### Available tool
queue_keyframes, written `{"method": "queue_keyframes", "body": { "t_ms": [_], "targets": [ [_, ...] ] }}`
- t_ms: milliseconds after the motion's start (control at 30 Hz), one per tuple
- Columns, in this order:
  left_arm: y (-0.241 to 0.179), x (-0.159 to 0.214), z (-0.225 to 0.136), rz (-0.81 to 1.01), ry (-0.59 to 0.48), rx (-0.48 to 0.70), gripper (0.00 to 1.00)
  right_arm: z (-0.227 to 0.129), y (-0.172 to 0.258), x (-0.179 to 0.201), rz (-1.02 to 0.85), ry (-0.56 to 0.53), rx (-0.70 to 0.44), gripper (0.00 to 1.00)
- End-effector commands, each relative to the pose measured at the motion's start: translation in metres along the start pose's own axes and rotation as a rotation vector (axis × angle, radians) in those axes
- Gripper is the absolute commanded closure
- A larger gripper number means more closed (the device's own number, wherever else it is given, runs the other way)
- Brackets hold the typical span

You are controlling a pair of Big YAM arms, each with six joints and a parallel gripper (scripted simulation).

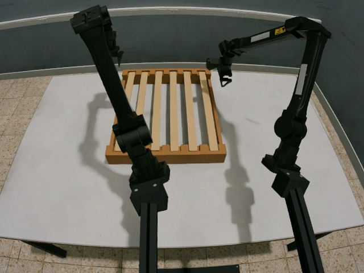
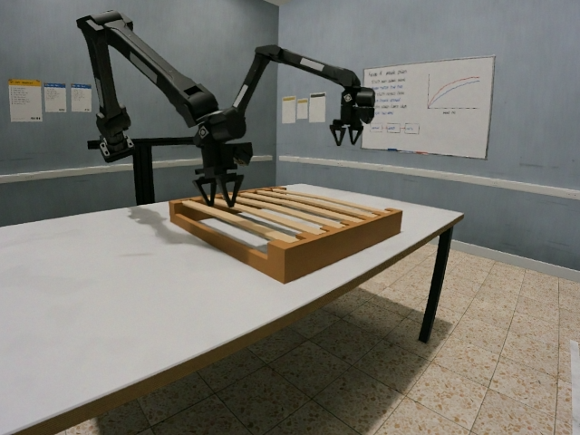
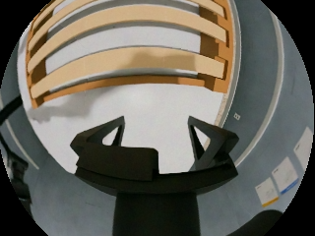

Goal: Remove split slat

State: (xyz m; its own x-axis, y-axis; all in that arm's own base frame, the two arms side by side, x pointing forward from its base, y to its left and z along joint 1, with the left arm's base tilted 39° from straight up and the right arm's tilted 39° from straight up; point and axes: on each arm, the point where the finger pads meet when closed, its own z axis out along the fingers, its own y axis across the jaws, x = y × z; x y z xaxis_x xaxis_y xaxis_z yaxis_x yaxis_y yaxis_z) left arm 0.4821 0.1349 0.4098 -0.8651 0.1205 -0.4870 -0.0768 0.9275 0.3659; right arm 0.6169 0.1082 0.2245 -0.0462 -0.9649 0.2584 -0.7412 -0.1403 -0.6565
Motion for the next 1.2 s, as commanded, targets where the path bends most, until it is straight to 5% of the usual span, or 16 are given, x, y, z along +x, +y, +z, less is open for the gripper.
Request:
{"method": "queue_keyframes", "body": {
  "t_ms": [0,567,733,867,1033,1100,1167],
  "targets": [
    [0.002,-0.004,-0.009,-0.004,-0.021,-0.006,0.0,-0.008,-0.008,-0.001,0.005,-0.006,0.019,0.0],
    [0.002,-0.004,-0.009,-0.004,-0.021,-0.006,0.0,-0.008,-0.008,-0.001,0.005,-0.006,0.019,0.0],
    [-0.007,0.007,0.029,0.005,-0.013,0.001,0.57,-0.025,0.004,-0.035,0.082,-0.117,0.045,0.0],
    [-0.028,0.023,0.09,0.003,-0.022,0.019,1.0,-0.042,0.03,-0.105,0.149,-0.392,0.049,0.0],
    [-0.051,0.041,0.147,0.001,-0.038,0.042,1.0,-0.055,0.069,-0.193,0.208,-0.719,0.023,0.0],
    [-0.051,0.041,0.147,0.001,-0.038,0.042,1.0,-0.055,0.069,-0.193,0.208,-0.719,0.023,0.0],
    [-0.056,0.039,0.16,0.0,-0.058,0.046,1.0,-0.055,0.09,-0.227,0.228,-0.835,-0.002,0.0]
  ]
}}
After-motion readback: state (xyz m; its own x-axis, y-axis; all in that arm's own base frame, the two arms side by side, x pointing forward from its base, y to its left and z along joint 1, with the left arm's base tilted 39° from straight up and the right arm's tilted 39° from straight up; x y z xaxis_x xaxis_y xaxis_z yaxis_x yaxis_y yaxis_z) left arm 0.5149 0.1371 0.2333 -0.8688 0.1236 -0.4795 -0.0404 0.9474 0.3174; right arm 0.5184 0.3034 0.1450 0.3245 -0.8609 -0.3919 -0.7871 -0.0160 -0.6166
